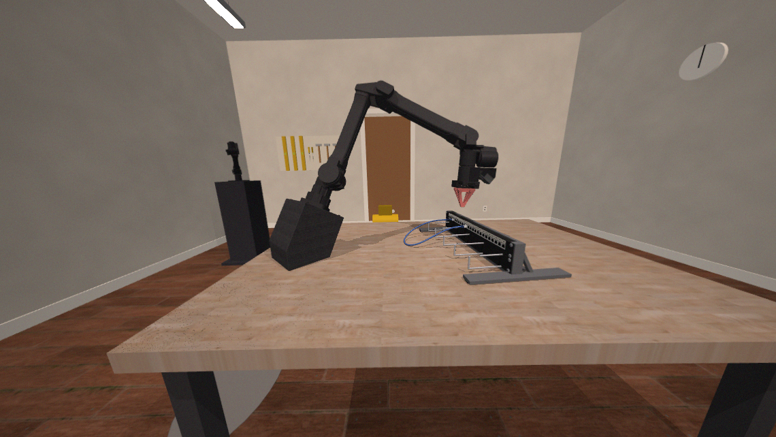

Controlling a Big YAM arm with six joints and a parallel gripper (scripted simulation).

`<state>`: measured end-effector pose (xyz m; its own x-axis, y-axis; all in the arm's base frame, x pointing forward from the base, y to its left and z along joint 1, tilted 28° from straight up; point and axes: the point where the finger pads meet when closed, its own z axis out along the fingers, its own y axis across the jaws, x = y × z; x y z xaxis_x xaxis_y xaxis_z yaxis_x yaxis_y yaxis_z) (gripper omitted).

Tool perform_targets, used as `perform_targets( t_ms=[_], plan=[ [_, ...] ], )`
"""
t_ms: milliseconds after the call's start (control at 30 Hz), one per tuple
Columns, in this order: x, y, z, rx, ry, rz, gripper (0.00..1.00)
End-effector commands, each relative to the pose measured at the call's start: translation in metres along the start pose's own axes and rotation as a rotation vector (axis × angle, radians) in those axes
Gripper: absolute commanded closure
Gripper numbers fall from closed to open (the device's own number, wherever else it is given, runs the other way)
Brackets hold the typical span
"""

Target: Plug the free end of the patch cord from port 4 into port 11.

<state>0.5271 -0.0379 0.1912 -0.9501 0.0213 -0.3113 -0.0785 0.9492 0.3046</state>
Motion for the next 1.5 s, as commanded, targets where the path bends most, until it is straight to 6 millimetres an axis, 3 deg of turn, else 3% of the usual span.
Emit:
perform_targets(
  t_ms=[0, 1100, 1467],
  plan=[
    [-0.0063, -0.0085, -0.0032, 0.002, -0.011, 0.009, 1.0],
    [0.0022, -0.0109, 0.0019, 0.0, 0.006, 0.025, 1.0],
    [-0.0054, -0.0106, -0.0042, 0.003, -0.01, 0.021, 1.0]
  ],
)
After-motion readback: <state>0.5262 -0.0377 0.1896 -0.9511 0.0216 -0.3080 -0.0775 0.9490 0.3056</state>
